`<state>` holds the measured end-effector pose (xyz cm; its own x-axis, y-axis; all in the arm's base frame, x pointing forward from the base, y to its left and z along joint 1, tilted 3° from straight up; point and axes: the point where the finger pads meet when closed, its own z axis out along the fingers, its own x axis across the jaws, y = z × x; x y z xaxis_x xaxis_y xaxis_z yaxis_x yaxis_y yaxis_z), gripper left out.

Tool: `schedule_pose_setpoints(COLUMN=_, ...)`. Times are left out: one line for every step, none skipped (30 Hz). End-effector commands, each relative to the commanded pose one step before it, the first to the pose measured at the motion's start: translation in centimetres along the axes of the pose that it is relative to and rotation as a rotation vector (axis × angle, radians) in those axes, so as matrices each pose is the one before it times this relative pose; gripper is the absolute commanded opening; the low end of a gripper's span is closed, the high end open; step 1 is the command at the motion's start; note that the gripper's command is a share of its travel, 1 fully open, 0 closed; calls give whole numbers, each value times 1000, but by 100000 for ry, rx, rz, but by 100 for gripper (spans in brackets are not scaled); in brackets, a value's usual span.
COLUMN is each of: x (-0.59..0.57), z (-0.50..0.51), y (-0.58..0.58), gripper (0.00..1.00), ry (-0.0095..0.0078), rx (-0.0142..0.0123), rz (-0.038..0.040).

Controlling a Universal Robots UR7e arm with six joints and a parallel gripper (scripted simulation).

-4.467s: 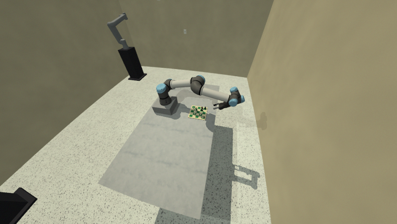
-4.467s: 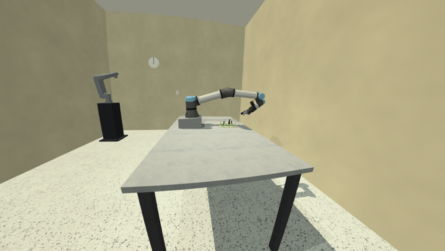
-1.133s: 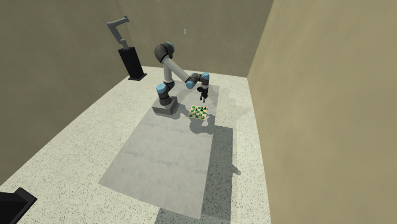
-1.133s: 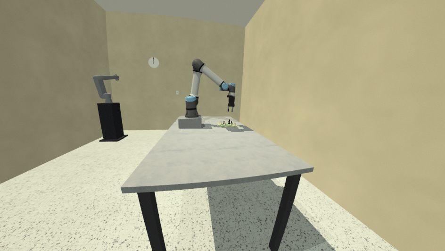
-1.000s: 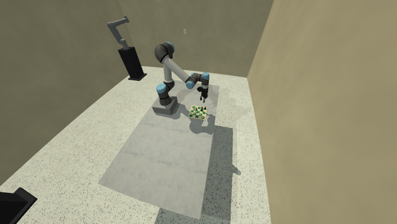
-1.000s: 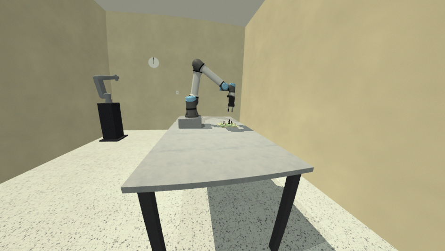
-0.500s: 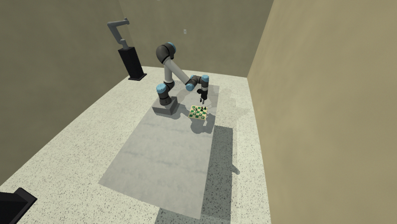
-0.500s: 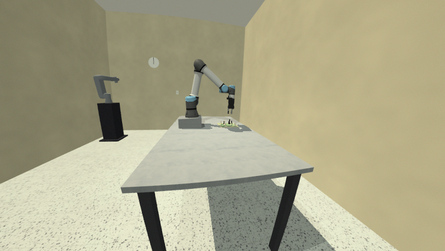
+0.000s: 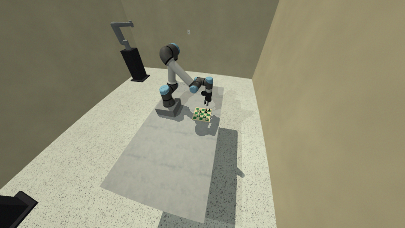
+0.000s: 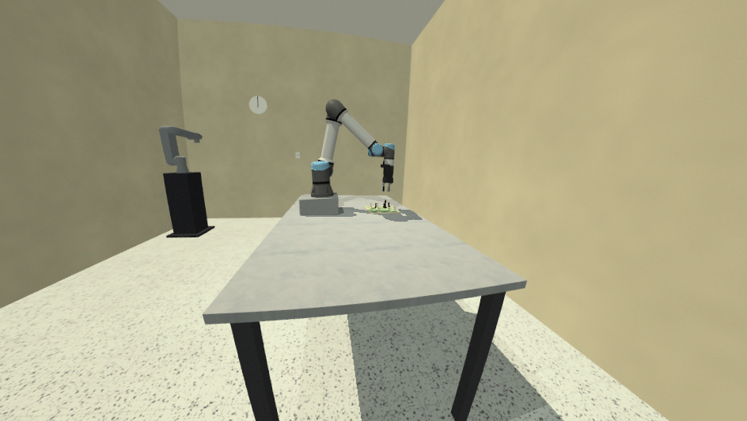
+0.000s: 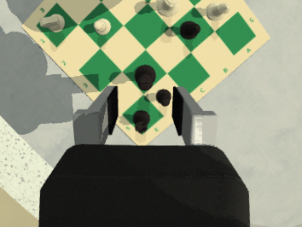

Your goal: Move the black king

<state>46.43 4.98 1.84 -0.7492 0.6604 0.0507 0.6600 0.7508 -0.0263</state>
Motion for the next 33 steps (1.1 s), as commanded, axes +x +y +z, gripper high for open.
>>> schedule_pose_setpoints(x=108, z=159, y=-120, gripper=79, ry=311, rx=126, rz=60)
schedule_pose_setpoints(x=0, z=0, y=0, gripper=79, ry=1, rx=1, rz=0)
schedule_pose_setpoints(x=0, z=0, y=0, gripper=79, ry=0, rx=0, rz=0)
schedule_pose_setpoints(x=0, z=0, y=0, gripper=79, ry=0, rx=0, rz=0)
schedule_pose_setpoints(x=0, z=0, y=0, gripper=79, ry=0, rx=0, rz=0)
schedule_pose_setpoints(x=0, z=0, y=0, gripper=79, ry=0, rx=0, rz=0)
schedule_pose_setpoints(x=0, z=0, y=0, gripper=79, ry=0, rx=0, rz=0)
schedule_pose_setpoints(x=0, z=0, y=0, gripper=79, ry=0, rx=0, rz=0)
schedule_pose_setpoints(x=0, z=0, y=0, gripper=79, ry=0, rx=0, rz=0)
schedule_pose_setpoints(x=0, z=0, y=0, gripper=79, ry=0, rx=0, rz=0)
schedule_pose_setpoints(x=0, z=0, y=0, gripper=79, ry=0, rx=0, rz=0)
schedule_pose_setpoints(x=0, z=0, y=0, gripper=79, ry=0, rx=0, rz=0)
schedule_pose_setpoints(x=0, z=0, y=0, gripper=79, ry=0, rx=0, rz=0)
schedule_pose_setpoints(x=0, z=0, y=0, gripper=79, ry=0, rx=0, rz=0)
schedule_pose_setpoints(x=0, z=0, y=0, gripper=79, ry=0, rx=0, rz=0)
schedule_pose_setpoints(x=0, z=0, y=0, gripper=79, ry=0, rx=0, rz=0)
schedule_pose_setpoints(x=0, z=0, y=0, gripper=79, ry=0, rx=0, rz=0)
schedule_pose_setpoints(x=1, z=3, y=0, gripper=79, ry=2, rx=1, rz=0)
schedule_pose_setpoints(x=2, z=9, y=-1, gripper=79, ry=6, rx=4, rz=0)
schedule_pose_setpoints(x=4, z=16, y=-2, gripper=79, ry=11, rx=7, rz=0)
schedule_pose_setpoints(x=6, z=26, y=-4, gripper=79, ry=18, rx=12, rz=0)
schedule_pose_setpoints(x=8, z=38, y=-6, gripper=79, ry=26, rx=17, rz=0)
schedule_pose_setpoints(x=11, z=51, y=-8, gripper=79, ry=36, rx=23, rz=0)
schedule_pose_setpoints(x=14, z=64, y=-10, gripper=79, ry=49, rx=32, rz=0)
schedule_pose_setpoints(x=0, z=46, y=0, gripper=79, ry=7, rx=4, rz=0)
schedule_pose_setpoints(x=-1, z=49, y=1, gripper=79, ry=-3, rx=-2, rz=0)
schedule_pose_setpoints(x=-1, z=58, y=1, gripper=79, ry=-3, rx=-2, rz=0)
schedule_pose_setpoints(x=-1, z=66, y=1, gripper=79, ry=-4, rx=-2, rz=0)
schedule_pose_setpoints(x=0, z=0, y=0, gripper=79, ry=0, rx=0, rz=0)
schedule_pose_setpoints(x=0, z=0, y=0, gripper=79, ry=0, rx=0, rz=0)
schedule_pose_setpoints(x=-1, z=75, y=1, gripper=79, ry=-4, rx=-3, rz=0)
schedule_pose_setpoints(x=-1, z=84, y=1, gripper=79, ry=-5, rx=-3, rz=-1)
schedule_pose_setpoints(x=-2, z=96, y=1, gripper=79, ry=0, rx=0, rz=0)
